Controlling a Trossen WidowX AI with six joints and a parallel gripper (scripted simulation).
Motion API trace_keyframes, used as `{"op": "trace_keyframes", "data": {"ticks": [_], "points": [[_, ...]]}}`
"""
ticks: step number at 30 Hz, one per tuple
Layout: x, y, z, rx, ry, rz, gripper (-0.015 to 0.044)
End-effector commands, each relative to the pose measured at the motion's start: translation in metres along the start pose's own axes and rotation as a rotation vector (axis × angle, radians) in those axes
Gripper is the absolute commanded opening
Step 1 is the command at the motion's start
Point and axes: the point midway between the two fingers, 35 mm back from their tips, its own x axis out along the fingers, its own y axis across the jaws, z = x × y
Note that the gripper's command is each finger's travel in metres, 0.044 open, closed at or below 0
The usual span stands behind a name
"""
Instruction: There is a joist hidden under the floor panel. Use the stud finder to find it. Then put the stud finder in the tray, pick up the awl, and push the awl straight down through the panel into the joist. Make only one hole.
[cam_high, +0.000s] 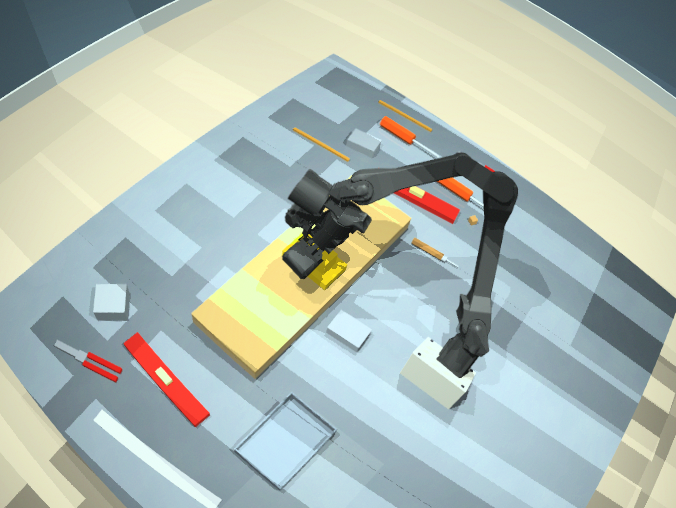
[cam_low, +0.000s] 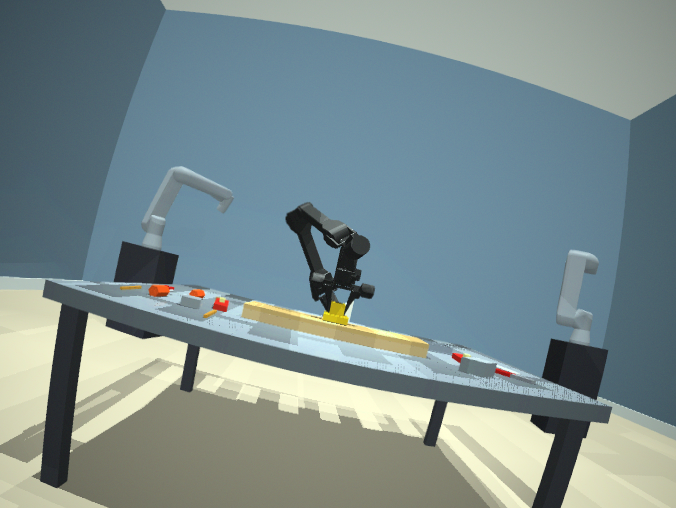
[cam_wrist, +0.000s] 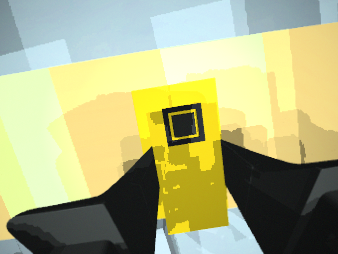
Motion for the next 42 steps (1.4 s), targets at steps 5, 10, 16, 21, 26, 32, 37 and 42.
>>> {"op": "trace_keyframes", "data": {"ticks": [5, 10, 16, 21, 26, 32, 37, 42], "points": [[0.0, -0.02, -0.001, 0.001, 0.0, -0.007, 0.0], [0.0, -0.03, -0.001, 0.001, 0.0, -0.007, 0.0], [0.0, -0.042, -0.001, 0.001, 0.0, -0.007, 0.0], [0.0, -0.052, -0.001, 0.001, 0.0, -0.008, 0.0], [0.0, -0.062, -0.001, 0.001, 0.0, -0.008, 0.0], [0.0, -0.074, -0.001, 0.001, 0.0, -0.009, 0.0], [0.0, -0.084, -0.001, 0.001, 0.0, -0.009, 0.0], [0.0, -0.094, -0.001, 0.0, 0.0, -0.01, 0.0]]}}
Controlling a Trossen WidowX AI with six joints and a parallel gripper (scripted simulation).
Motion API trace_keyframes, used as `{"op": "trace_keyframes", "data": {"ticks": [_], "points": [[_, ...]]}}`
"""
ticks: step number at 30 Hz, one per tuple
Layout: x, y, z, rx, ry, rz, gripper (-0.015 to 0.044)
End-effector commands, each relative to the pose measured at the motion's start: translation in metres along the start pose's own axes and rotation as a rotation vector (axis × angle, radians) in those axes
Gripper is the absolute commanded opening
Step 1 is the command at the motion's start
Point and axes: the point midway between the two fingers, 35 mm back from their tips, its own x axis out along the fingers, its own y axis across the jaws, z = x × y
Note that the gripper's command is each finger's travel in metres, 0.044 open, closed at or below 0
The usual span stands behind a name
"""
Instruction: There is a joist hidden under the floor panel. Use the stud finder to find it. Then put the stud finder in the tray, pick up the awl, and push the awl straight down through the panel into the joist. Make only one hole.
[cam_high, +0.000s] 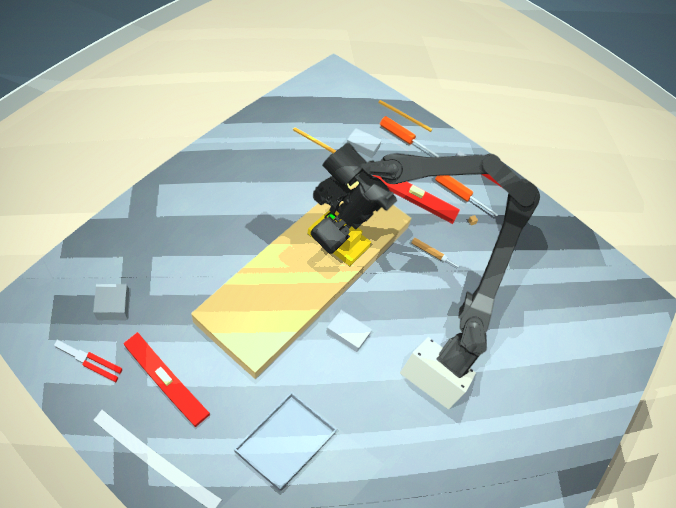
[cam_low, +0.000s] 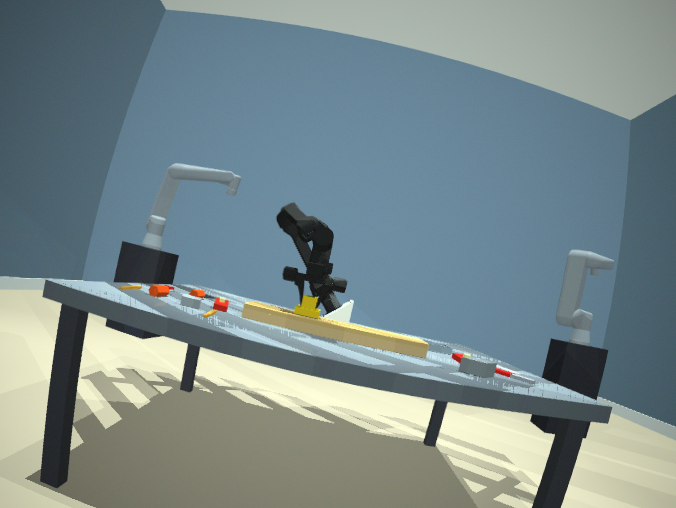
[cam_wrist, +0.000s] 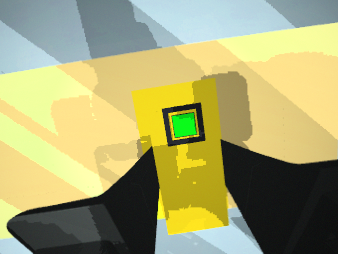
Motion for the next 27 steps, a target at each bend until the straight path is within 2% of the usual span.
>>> {"op": "trace_keyframes", "data": {"ticks": [1, 27], "points": [[0.0, -0.014, 0.0, 0.007, 0.002, -0.008, 0.0], [0.0, -0.066, -0.001, 0.007, 0.002, -0.011, 0.0]]}}
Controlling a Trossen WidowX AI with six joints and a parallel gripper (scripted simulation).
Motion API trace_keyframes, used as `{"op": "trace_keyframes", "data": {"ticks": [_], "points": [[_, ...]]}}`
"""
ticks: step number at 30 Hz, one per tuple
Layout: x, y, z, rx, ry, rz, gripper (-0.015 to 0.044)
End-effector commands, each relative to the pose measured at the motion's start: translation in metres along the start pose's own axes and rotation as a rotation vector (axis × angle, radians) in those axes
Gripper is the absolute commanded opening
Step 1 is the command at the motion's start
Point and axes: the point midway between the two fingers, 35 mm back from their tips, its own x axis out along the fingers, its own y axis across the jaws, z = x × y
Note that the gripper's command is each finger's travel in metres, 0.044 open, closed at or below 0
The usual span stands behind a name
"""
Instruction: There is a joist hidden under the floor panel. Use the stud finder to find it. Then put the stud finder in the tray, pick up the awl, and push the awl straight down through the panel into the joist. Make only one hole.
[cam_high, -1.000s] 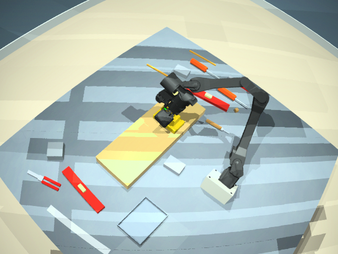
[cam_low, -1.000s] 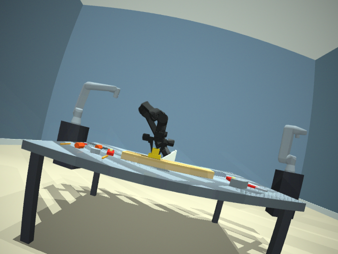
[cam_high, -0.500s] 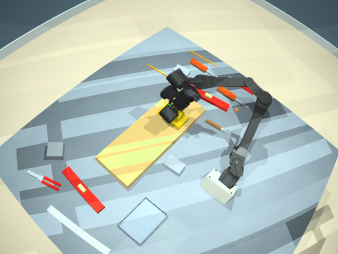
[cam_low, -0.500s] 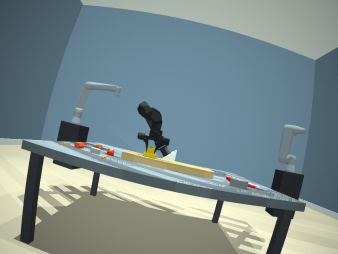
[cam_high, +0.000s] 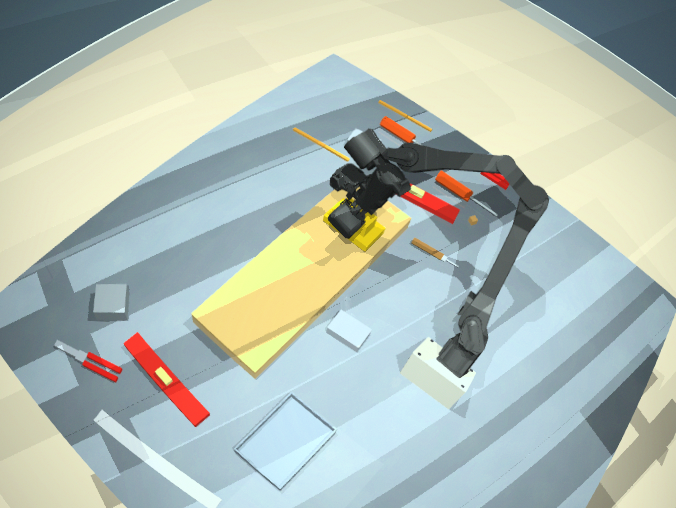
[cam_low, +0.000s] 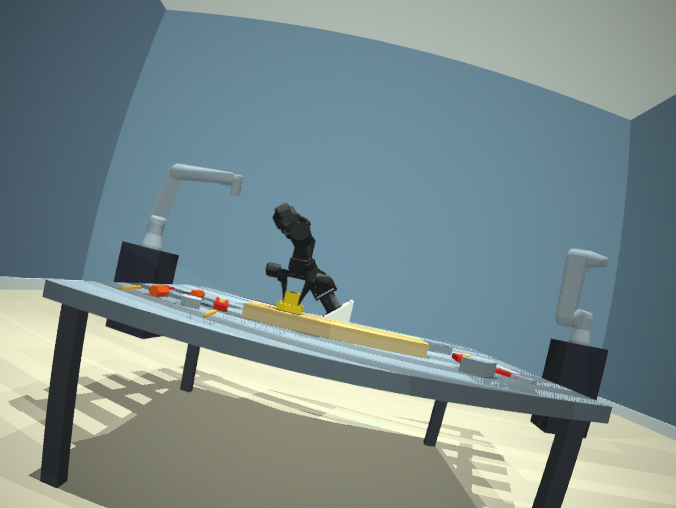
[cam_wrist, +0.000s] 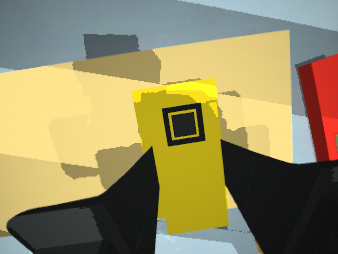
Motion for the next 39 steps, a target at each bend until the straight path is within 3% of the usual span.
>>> {"op": "trace_keyframes", "data": {"ticks": [1, 23, 39], "points": [[0.0, -0.016, 0.0, 0.013, 0.002, -0.012, 0.0], [-0.001, -0.059, -0.001, 0.013, 0.002, -0.014, 0.0], [-0.003, -0.054, 0.001, 0.006, -0.001, -0.006, 0.0]]}}
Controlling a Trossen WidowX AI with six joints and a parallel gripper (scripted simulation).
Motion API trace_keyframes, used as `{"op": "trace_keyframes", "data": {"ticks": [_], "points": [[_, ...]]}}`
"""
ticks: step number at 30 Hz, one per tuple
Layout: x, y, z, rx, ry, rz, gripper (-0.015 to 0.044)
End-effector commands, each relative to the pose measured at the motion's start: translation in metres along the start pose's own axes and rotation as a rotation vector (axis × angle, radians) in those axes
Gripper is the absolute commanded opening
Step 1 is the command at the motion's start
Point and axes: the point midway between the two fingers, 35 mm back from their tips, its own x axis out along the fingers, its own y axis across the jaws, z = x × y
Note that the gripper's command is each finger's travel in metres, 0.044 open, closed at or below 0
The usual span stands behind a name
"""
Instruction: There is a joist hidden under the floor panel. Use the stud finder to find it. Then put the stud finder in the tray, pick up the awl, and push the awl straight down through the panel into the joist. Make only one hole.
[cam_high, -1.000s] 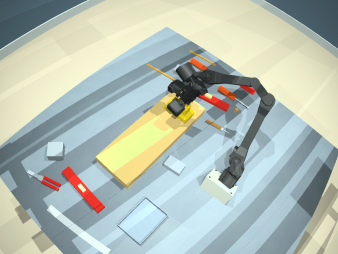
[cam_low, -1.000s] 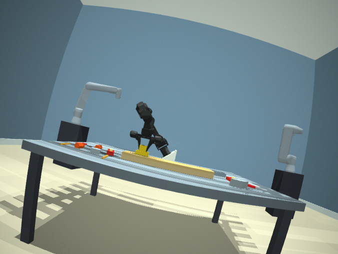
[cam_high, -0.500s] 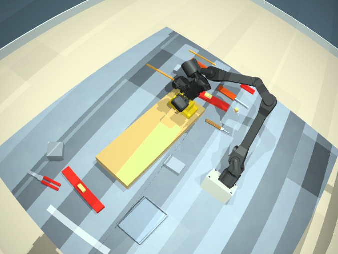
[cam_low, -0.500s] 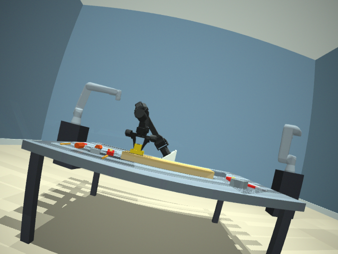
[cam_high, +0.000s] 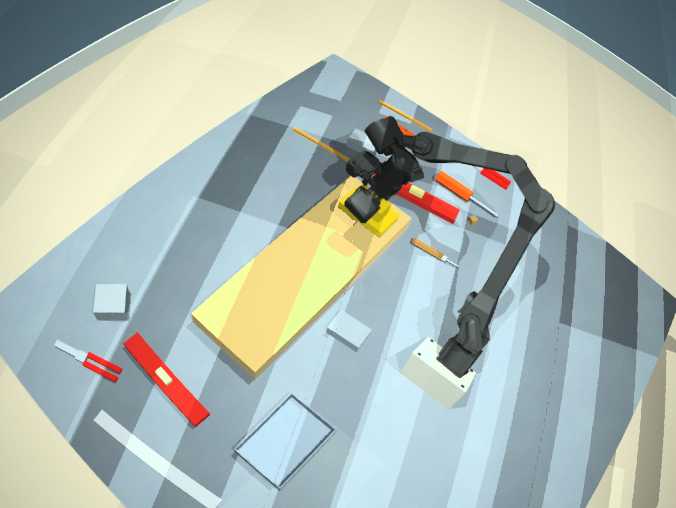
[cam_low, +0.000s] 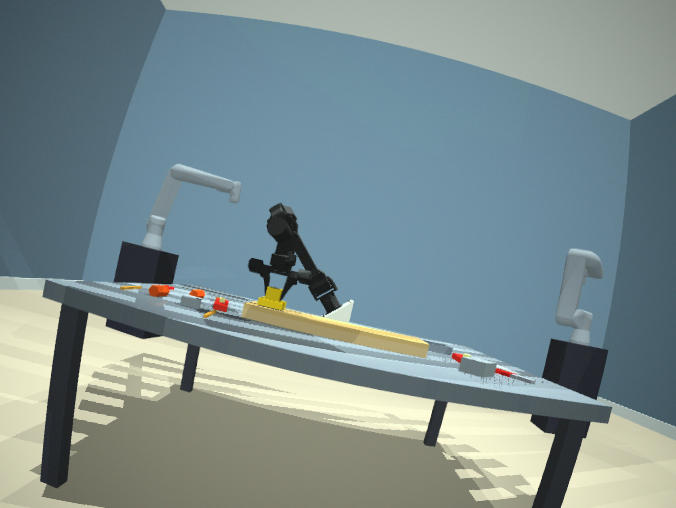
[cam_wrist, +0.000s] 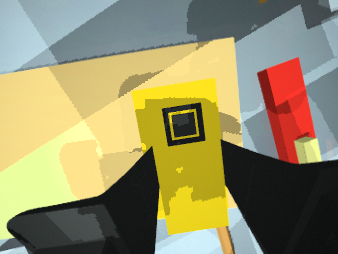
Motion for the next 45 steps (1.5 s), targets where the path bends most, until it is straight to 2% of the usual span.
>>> {"op": "trace_keyframes", "data": {"ticks": [1, 22, 28, 45], "points": [[-0.004, 0.0, 0.002, 0.0, 0.0, 0.001, 0.0], [-0.092, -0.004, 0.026, 0.006, 0.004, -0.003, 0.0], [-0.095, 0.001, 0.028, -0.006, 0.002, 0.004, 0.0], [-0.103, 0.162, 0.054, -0.399, -0.045, 0.198, 0.0]]}}
